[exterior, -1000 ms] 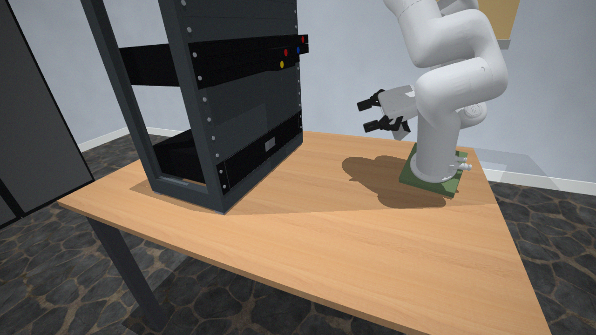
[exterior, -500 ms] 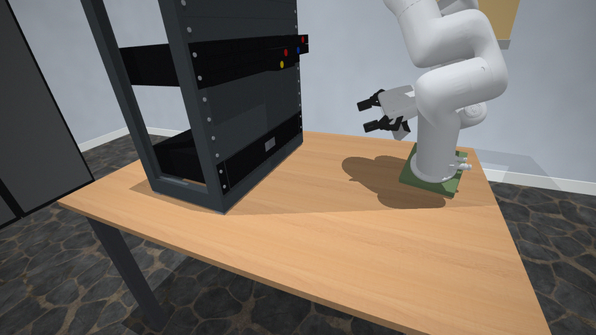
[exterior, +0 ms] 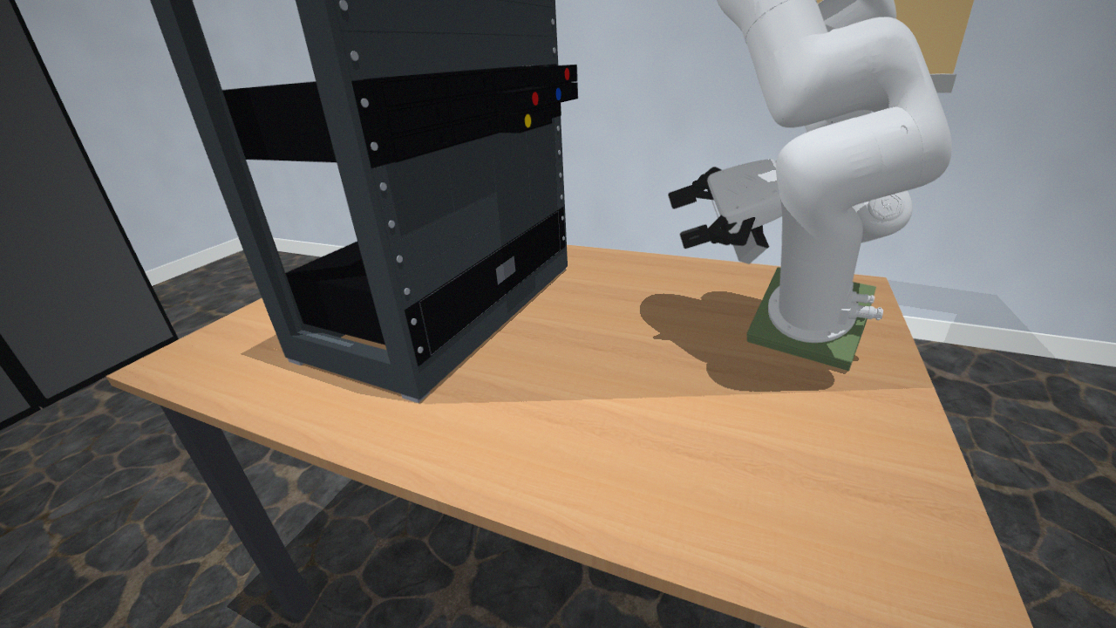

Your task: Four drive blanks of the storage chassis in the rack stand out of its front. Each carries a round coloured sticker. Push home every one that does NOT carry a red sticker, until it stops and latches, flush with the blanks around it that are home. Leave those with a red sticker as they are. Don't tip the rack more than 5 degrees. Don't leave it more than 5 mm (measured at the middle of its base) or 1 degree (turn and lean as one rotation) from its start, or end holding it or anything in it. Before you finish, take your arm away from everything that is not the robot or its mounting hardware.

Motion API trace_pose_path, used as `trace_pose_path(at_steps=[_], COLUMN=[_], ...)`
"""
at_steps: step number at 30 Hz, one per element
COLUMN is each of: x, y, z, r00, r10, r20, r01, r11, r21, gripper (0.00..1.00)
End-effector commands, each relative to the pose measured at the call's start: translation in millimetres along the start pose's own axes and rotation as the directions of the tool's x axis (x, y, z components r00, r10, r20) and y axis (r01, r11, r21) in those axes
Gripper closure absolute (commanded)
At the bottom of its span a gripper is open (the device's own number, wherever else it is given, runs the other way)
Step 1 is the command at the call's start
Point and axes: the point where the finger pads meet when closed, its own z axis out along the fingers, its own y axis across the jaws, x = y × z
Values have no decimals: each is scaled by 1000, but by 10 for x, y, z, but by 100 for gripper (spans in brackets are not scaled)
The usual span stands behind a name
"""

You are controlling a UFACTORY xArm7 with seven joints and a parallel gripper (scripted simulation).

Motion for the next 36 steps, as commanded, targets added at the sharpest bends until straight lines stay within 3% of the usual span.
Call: trace_pose_path(at_steps=[1,15,16,36], x=[-557,-557,-1,-69], y=[145,145,-3,-86], z=[223,223,-2,-2], r00=[971,971,1000,996], r10=[-67,-67,-1,90], r20=[231,231,0,17], r01=[82,82,1,-90], r11=[995,995,1000,996], r21=[-53,-53,1,28], gripper=[0,0,0,0])
